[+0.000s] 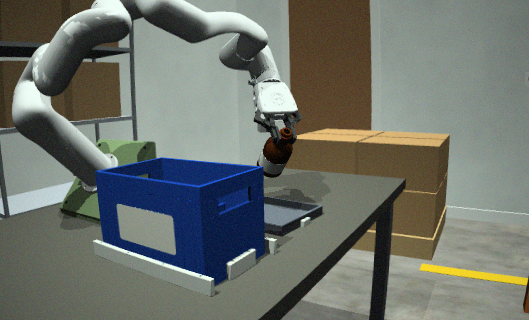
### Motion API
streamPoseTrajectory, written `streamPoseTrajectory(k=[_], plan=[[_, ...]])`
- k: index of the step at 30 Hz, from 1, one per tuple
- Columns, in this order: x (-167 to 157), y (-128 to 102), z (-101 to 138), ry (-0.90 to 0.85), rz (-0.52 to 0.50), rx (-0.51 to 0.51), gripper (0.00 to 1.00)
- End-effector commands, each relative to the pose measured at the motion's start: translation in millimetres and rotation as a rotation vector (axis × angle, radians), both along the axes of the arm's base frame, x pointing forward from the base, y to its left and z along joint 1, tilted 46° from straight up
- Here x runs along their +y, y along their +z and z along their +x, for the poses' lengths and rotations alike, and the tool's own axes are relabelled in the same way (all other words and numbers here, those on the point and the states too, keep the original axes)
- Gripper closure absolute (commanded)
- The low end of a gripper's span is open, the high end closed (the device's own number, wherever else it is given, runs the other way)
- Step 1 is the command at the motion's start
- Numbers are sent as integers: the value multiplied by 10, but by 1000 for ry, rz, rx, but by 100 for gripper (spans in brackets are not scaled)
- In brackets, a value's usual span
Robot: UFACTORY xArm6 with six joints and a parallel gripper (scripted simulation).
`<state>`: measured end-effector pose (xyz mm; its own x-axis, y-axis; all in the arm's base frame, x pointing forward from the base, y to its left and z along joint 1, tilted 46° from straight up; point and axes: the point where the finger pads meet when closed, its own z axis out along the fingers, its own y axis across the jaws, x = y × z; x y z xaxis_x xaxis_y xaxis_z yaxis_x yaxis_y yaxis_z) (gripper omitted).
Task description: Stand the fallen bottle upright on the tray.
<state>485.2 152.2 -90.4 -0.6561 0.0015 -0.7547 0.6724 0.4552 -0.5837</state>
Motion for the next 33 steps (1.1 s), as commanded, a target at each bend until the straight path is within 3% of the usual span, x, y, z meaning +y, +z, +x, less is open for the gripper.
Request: streamPoseTrajectory(k=[1, 33], plan=[[22, 15, 11, 19, -16, -17, 100], [30, 15, 10, 45, -43, -38, 100]])
